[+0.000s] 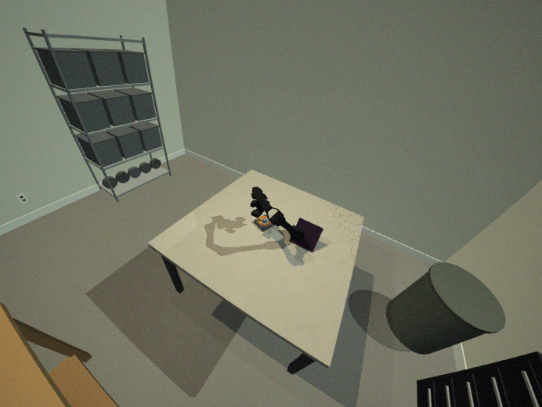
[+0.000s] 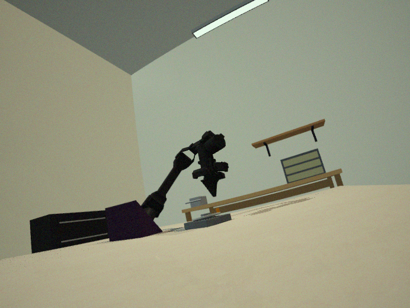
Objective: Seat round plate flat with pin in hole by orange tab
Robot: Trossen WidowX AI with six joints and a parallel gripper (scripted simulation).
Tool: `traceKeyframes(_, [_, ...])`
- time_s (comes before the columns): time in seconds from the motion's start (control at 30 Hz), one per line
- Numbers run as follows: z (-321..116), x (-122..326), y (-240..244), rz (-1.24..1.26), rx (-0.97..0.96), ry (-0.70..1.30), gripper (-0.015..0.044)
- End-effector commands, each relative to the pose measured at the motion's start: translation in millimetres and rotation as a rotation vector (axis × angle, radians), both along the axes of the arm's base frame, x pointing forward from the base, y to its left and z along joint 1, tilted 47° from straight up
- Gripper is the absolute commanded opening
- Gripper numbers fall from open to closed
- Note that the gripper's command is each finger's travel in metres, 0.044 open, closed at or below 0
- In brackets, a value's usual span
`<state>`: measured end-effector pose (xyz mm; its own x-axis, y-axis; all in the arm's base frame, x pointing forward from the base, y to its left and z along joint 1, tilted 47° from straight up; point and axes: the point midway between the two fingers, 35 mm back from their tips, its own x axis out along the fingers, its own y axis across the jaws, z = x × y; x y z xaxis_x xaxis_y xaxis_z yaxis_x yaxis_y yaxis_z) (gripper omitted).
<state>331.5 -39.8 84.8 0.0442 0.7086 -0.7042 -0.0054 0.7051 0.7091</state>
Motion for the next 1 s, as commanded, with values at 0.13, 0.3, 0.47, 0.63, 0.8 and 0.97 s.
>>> traceKeyframes(0.13, [-3.1, 1.1, 8.0, -0.019, 0.029, 0.024, 0.0000])
traceKeyframes(0.3, [-17.2, 2.7, 22.8, -0.020, 0.028, 0.024, 0.0000])
traceKeyframes(0.47, [-31.2, 2.3, 39.1, -0.019, 0.030, 0.023, 0.0000])
traceKeyframes(0.63, [-33.3, 2.6, 41.0, -0.019, 0.031, 0.023, 0.0000])
traceKeyframes(0.8, [-36.2, 6.7, 37.9, -0.019, 0.030, 0.023, 0.0000])
traceKeyframes(0.97, [-41.0, 10.2, 33.2, -0.019, 0.030, 0.023, 0.0000])
